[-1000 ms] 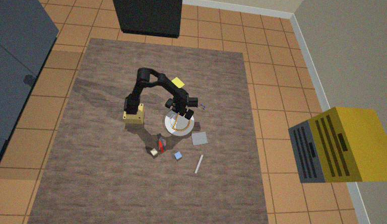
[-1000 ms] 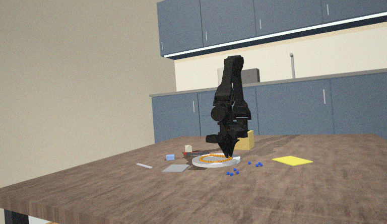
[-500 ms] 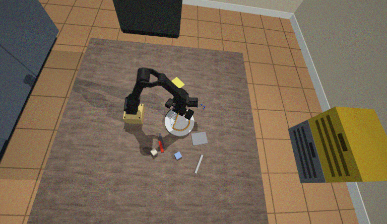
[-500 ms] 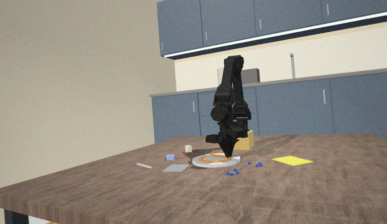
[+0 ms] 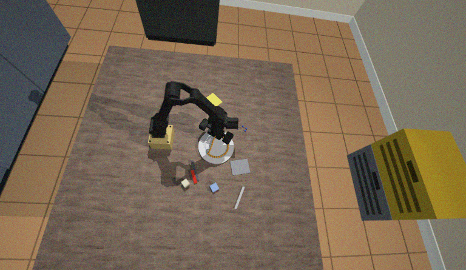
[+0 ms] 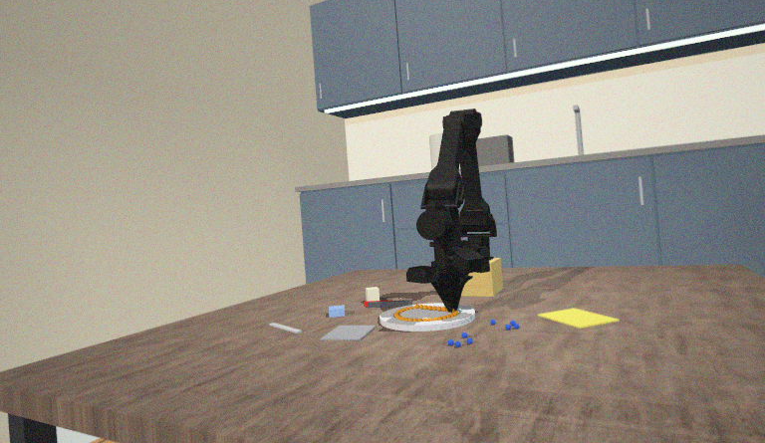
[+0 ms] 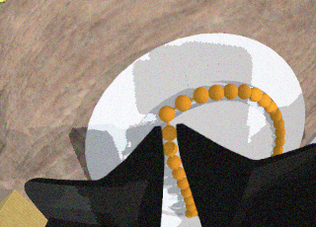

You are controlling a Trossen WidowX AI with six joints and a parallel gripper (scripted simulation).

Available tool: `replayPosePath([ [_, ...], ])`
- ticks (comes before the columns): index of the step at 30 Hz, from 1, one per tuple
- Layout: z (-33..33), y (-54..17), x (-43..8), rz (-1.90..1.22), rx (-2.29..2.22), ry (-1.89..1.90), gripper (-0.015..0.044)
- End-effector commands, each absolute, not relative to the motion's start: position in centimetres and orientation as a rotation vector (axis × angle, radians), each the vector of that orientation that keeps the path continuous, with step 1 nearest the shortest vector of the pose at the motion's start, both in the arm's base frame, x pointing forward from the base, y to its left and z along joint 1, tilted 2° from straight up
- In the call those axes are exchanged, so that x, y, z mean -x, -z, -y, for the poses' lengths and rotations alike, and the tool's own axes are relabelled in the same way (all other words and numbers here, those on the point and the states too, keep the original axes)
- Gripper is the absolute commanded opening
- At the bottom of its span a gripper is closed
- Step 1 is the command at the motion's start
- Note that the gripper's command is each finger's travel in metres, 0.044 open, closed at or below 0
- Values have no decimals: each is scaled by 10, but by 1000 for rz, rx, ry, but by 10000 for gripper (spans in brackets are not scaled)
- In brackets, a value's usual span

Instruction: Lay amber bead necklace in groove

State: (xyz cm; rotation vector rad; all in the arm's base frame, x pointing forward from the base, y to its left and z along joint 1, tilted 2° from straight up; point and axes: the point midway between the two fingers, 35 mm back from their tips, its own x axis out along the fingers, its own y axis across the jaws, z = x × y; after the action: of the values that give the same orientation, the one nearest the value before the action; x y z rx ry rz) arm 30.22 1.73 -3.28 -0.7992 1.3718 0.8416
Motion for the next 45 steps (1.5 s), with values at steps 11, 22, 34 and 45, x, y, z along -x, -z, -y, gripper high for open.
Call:
replayPosePath([
  [11, -17, 27, -301, -1376, 794, -842, 0],
  [22, -26, 28, -295, -1376, 794, -843, 0],
  [34, -26, 31, -297, -1368, 800, -840, 105],
  [45, -26, 28, -296, -1374, 796, -842, 394],
])
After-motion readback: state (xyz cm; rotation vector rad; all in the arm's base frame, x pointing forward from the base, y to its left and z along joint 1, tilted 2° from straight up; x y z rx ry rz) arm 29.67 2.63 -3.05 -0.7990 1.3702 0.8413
